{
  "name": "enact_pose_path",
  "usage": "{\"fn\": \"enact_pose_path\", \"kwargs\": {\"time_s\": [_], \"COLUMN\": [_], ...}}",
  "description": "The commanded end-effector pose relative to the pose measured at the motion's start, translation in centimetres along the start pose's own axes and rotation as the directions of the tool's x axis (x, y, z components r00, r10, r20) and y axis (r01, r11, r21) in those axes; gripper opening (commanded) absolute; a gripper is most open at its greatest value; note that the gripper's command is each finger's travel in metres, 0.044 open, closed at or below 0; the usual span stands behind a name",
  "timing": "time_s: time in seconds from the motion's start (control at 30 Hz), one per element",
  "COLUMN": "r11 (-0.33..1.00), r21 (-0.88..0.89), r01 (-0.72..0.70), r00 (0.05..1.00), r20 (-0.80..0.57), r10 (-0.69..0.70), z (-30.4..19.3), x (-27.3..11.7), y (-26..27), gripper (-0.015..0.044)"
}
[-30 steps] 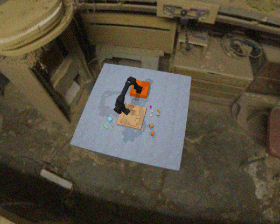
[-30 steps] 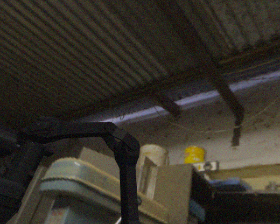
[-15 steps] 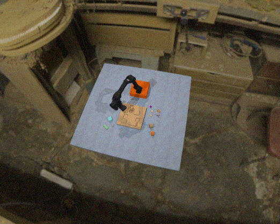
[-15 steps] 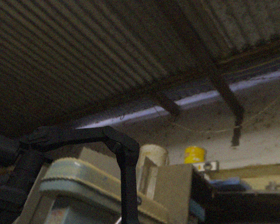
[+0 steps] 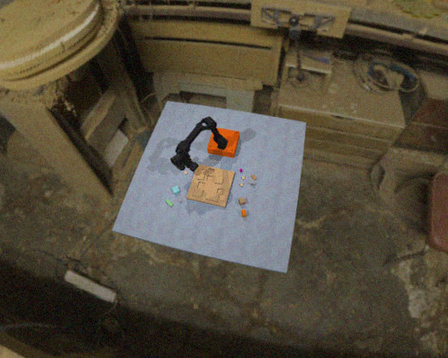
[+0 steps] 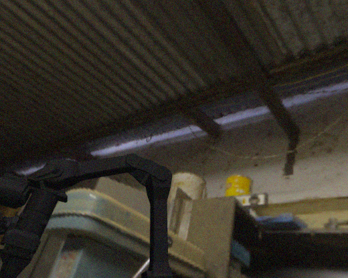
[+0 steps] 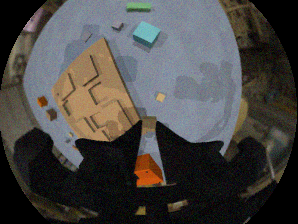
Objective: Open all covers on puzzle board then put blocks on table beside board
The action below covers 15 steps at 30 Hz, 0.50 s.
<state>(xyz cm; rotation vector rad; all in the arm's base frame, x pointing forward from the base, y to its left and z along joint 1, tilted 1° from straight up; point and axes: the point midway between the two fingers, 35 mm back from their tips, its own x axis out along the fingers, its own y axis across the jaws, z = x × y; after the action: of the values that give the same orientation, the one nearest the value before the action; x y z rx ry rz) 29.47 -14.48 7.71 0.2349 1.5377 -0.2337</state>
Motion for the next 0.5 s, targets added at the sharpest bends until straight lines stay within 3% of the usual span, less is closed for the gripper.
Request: {"fn": "enact_pose_path", "kwargs": {"time_s": [0.0,0.47], "r11": [1.000,1.000], "r21": [-0.002,-0.002], "r01": [0.002,0.005], "r00": [1.000,1.000], "r20": [-0.001,-0.003], "r10": [-0.002,-0.005], "z": [-0.7,-3.5], "x": [0.0,0.1], "y": [-1.3,-6.0], "gripper": [0.0080,0.0080]}}
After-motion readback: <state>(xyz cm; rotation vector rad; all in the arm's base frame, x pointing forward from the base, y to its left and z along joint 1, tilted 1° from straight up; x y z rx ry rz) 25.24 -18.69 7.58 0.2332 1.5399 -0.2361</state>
